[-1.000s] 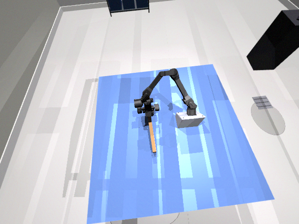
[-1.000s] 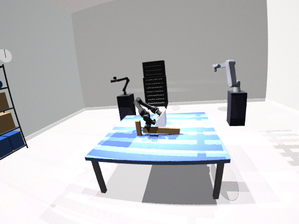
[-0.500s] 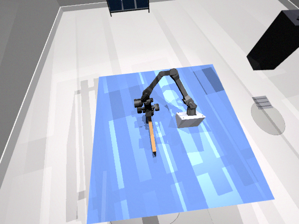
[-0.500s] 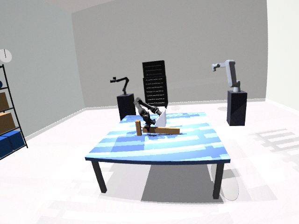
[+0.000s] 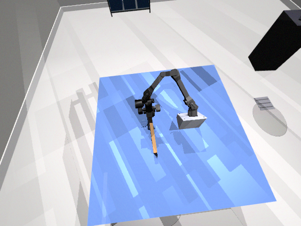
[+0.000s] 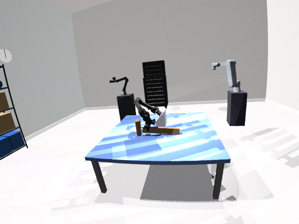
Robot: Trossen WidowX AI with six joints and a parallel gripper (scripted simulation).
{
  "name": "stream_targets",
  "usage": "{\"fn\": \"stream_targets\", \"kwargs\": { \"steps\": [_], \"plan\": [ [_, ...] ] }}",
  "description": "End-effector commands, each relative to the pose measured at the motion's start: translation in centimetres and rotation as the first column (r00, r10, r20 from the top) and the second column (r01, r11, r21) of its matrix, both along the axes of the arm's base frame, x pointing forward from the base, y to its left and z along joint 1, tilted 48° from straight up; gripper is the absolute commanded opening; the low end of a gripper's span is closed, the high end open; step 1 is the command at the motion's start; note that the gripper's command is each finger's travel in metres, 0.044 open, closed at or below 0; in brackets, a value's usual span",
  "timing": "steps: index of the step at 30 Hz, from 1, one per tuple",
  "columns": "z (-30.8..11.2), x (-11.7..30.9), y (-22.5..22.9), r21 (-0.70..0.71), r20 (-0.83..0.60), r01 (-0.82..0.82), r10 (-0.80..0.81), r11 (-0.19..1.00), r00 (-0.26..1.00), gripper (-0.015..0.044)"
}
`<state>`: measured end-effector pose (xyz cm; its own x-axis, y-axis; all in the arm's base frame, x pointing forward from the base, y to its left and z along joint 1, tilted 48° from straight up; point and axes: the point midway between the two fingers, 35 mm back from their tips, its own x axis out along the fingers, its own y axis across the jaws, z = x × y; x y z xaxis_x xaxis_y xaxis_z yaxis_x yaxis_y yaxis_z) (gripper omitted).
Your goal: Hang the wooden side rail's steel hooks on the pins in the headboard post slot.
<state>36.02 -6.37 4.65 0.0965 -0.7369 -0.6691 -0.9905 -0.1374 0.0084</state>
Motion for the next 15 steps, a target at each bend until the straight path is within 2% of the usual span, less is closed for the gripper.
{"fn": "stream_targets", "kwargs": {
  "steps": [1,15],
  "plan": [
    [0.26,0.08,0.18,-0.003,0.001,-0.011,0.011,1.000,1.000,0.0000],
    [0.33,0.13,0.03,-0.004,0.001,-0.011,0.011,1.000,1.000,0.0000]
  ]
}}
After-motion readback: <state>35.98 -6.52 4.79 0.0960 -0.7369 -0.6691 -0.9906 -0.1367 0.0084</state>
